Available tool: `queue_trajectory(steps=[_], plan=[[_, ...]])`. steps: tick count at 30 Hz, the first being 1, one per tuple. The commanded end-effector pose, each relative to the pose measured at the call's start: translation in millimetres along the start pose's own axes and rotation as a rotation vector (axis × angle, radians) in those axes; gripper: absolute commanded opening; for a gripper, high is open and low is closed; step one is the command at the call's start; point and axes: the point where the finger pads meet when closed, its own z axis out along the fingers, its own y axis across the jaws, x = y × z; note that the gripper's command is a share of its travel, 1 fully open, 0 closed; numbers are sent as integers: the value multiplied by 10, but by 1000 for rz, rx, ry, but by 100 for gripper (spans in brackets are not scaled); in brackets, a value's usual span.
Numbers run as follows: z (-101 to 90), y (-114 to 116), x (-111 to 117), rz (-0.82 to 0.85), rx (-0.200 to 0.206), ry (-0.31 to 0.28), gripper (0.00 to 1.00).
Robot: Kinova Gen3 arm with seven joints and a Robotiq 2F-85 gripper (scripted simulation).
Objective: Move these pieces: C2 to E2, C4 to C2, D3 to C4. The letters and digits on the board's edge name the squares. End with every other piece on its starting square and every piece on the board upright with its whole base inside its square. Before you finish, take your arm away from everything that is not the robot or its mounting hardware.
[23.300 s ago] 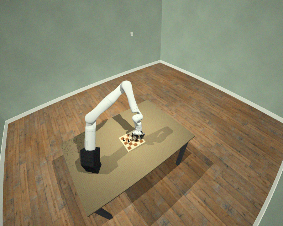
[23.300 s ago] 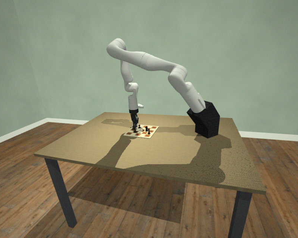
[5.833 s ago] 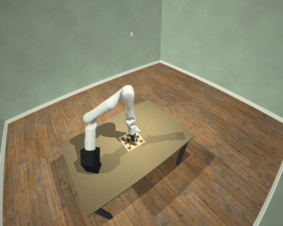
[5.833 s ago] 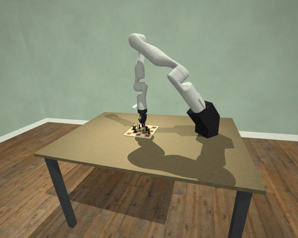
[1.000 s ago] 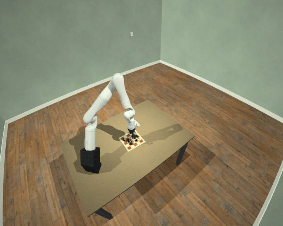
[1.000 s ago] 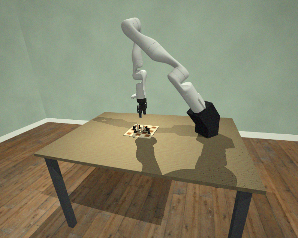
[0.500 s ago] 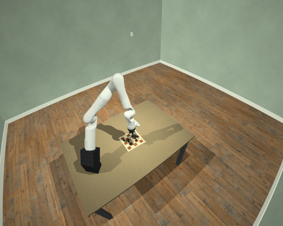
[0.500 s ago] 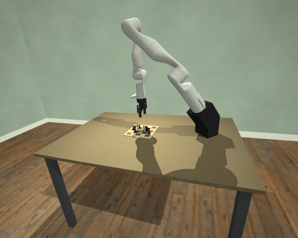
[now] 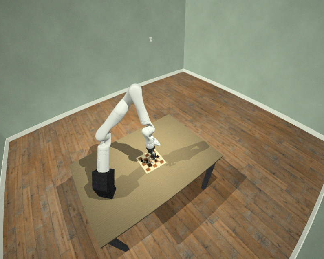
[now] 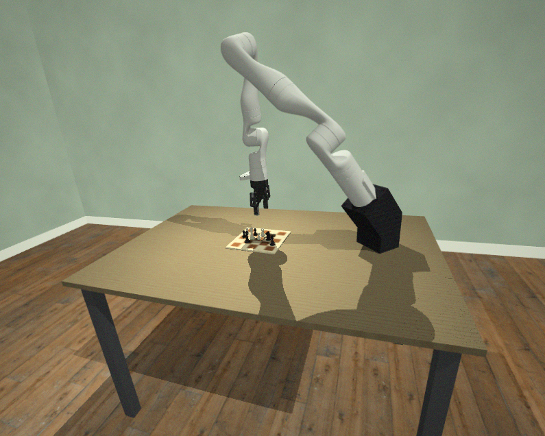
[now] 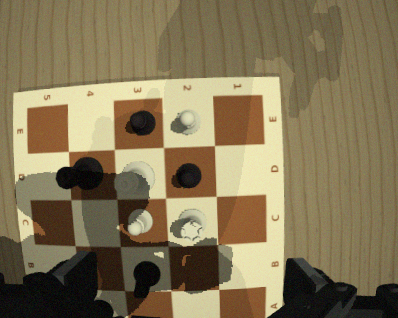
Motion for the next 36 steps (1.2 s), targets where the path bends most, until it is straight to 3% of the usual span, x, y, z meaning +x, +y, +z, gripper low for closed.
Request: queue_trajectory(steps=[1, 15, 25, 27, 36], plan=[[4, -11, -2, 18, -1, -3, 100], [21, -20, -56, 248, -9, -27, 100], [34, -39, -104, 557, -25, -50, 100], [34, -39, -104, 557, -25, -50, 100], [37, -70, -125, 906, -46, -62, 100]])
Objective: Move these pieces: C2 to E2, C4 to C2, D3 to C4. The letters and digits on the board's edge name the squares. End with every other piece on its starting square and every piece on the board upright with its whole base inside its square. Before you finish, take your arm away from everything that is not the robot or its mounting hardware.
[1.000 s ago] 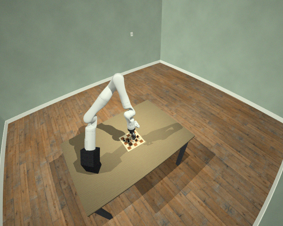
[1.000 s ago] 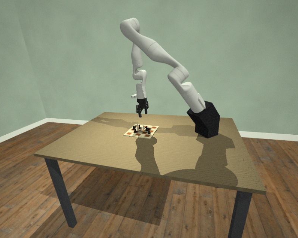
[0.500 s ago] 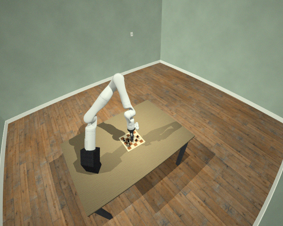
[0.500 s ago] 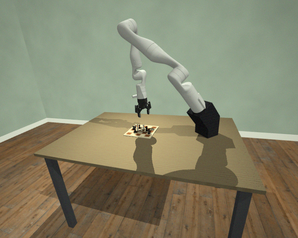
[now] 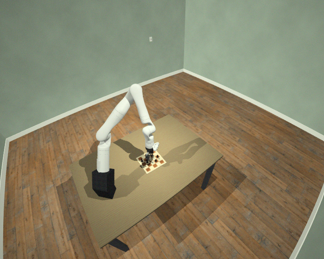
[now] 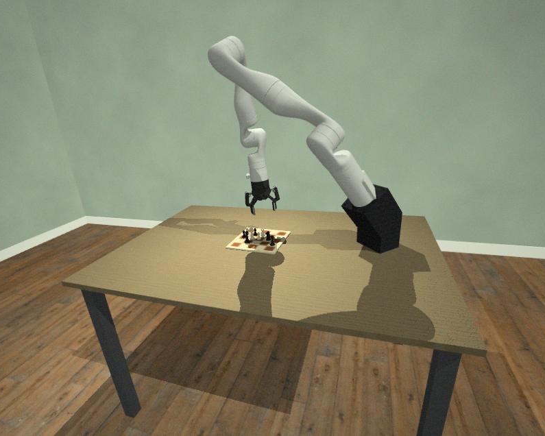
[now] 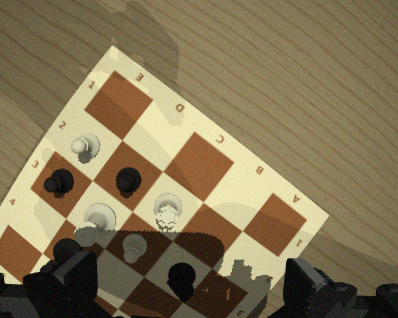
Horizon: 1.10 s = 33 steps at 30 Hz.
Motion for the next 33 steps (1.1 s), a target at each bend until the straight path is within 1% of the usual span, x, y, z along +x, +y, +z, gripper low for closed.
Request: queue_trajectory(steps=[1, 6, 8, 16, 23, 25, 33], plan=[[15, -48, -43, 71, -6, -5, 100], [9, -69, -58, 285, -12, -6, 100], [9, -69, -58, 285, -12, -6, 100], [-11, -131, -71, 634, -13, -4, 100], [-37, -210, -72, 930, -5, -1, 100], [-37, -210, -72, 930, -5, -1, 100], [-73, -317, -64, 1236, 13, -2, 100]])
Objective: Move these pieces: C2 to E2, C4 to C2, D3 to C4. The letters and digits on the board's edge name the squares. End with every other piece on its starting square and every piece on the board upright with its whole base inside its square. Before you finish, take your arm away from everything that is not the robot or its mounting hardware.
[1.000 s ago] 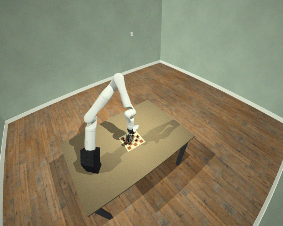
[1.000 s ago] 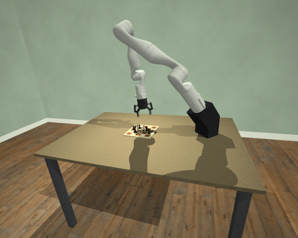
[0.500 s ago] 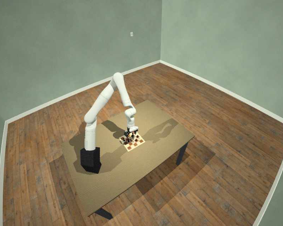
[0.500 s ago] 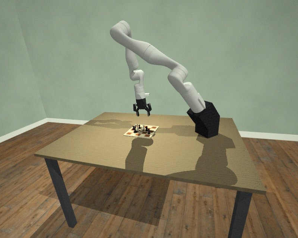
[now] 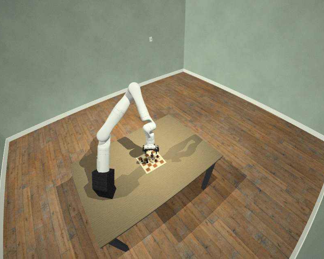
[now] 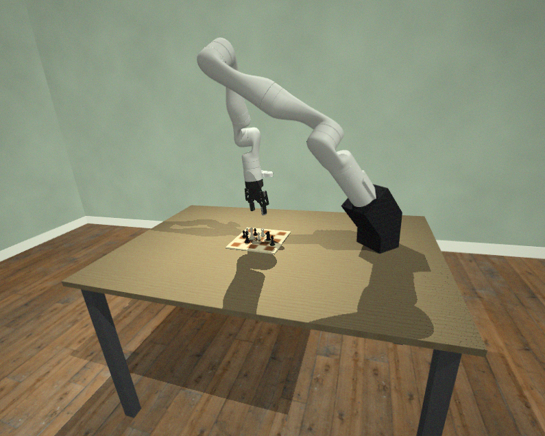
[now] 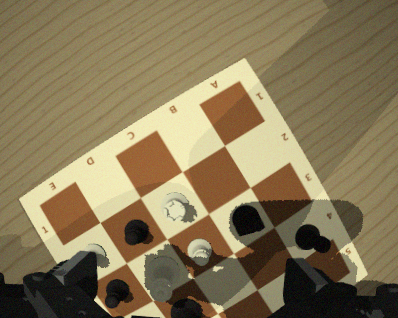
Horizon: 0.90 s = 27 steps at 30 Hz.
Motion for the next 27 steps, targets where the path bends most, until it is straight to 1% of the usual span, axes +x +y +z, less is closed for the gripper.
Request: queue_trajectory(steps=[1, 7, 9, 15, 21, 27], plan=[[-12, -10, -65, 60, 5, -4, 100], [-40, -48, -138, 251, 15, -16, 100], [-40, -48, -138, 251, 15, -16, 100], [-67, -84, -203, 405, 23, -29, 100], [-89, -114, -256, 521, 29, -41, 100], [-100, -129, -282, 576, 31, -48, 100]])
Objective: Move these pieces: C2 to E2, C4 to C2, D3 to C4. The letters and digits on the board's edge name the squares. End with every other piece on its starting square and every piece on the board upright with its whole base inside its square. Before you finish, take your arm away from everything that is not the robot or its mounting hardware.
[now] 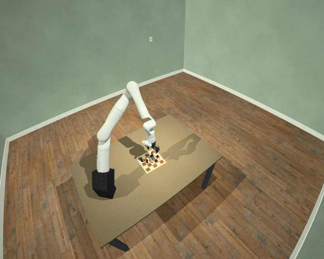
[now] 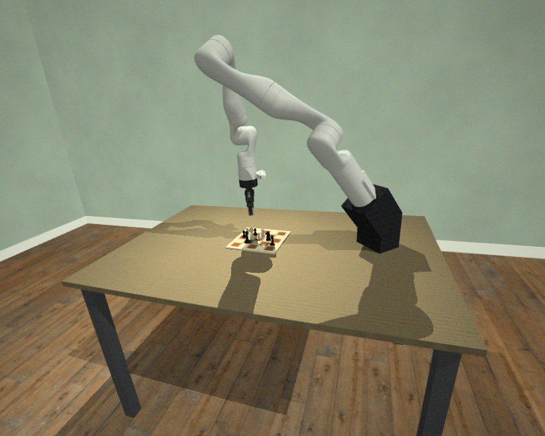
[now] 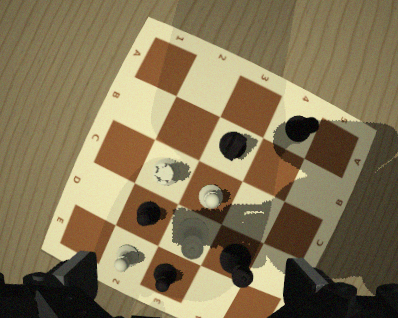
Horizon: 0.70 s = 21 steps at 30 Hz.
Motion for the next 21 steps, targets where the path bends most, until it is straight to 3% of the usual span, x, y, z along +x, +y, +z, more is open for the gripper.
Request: queue_trajectory(steps=[1, 21], plan=[[-10, 3, -22, 17, 2, -4, 100], [-23, 4, -63, 88, 4, -12, 100]])
